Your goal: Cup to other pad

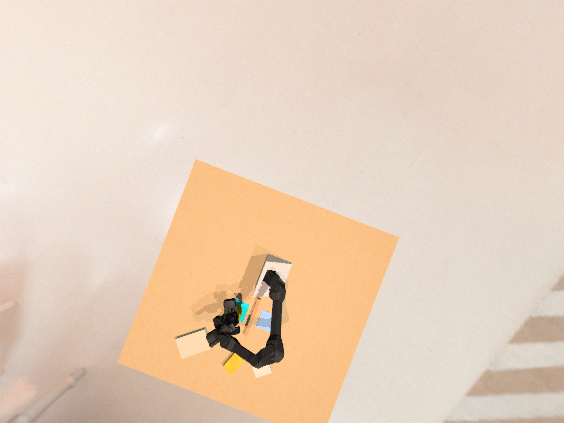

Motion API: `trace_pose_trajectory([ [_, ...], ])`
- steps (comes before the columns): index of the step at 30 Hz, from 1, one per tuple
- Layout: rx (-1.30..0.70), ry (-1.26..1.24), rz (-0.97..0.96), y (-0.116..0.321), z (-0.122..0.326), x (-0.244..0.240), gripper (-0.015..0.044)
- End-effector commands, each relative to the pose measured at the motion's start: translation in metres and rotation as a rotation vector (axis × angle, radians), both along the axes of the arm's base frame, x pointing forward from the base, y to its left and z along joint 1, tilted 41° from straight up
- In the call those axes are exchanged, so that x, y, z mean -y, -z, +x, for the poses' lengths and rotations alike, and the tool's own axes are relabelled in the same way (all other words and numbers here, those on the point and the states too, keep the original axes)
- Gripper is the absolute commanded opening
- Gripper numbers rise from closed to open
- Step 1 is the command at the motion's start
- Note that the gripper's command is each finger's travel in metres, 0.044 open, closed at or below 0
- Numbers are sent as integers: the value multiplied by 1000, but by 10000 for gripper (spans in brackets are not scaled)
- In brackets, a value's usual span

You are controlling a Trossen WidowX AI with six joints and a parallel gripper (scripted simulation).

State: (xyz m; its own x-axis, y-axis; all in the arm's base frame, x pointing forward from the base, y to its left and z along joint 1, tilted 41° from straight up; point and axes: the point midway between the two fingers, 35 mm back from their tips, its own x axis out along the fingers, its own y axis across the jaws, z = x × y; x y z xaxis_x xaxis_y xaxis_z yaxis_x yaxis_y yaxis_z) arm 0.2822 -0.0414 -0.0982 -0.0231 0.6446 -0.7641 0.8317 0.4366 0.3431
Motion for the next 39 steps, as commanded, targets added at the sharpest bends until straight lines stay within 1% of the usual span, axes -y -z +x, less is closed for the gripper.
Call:
trace_pose_trajectory([
  [1, 1, -1, -1, -2, 0, 2, 147],
  [29, -4, 4, 2, -38, 1, 33, 147],
  [39, -8, 9, 5, -36, 1, 31, 409],
])
